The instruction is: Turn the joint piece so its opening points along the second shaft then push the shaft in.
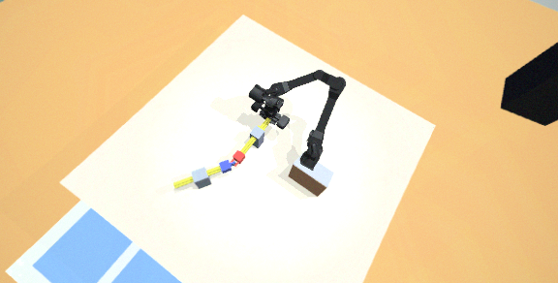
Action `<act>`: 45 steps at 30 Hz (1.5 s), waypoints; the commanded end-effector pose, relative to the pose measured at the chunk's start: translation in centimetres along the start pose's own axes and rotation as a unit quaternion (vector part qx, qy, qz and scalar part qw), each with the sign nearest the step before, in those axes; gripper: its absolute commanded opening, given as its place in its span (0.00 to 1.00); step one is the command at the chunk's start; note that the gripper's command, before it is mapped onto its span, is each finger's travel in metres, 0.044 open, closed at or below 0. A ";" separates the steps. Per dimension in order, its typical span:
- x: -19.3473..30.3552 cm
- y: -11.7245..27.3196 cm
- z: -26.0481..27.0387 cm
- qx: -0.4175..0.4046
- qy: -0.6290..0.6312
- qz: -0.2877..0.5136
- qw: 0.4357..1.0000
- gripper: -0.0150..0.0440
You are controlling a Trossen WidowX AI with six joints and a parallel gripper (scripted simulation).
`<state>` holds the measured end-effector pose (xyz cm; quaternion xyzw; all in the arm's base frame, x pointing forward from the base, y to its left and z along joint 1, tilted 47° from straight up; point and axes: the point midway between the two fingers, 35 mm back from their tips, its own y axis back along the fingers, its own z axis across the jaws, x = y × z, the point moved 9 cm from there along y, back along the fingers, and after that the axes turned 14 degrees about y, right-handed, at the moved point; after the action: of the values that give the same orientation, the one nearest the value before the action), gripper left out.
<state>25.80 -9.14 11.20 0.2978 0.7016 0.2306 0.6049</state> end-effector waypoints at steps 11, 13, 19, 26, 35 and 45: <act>0.0 0.0 0.0 0.000 0.000 0.000 1.000 0.34; 0.0 0.0 0.0 0.000 0.000 0.000 1.000 0.37; 0.0 0.0 0.0 0.000 0.000 0.000 1.000 0.46; 0.0 0.0 0.0 0.000 0.000 0.000 1.000 0.77; 0.0 0.0 0.0 0.000 0.000 0.000 1.000 1.00; 0.0 0.2 0.0 0.000 0.000 0.000 1.000 1.00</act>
<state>25.81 -9.13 11.23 0.2977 0.7016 0.2308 0.6049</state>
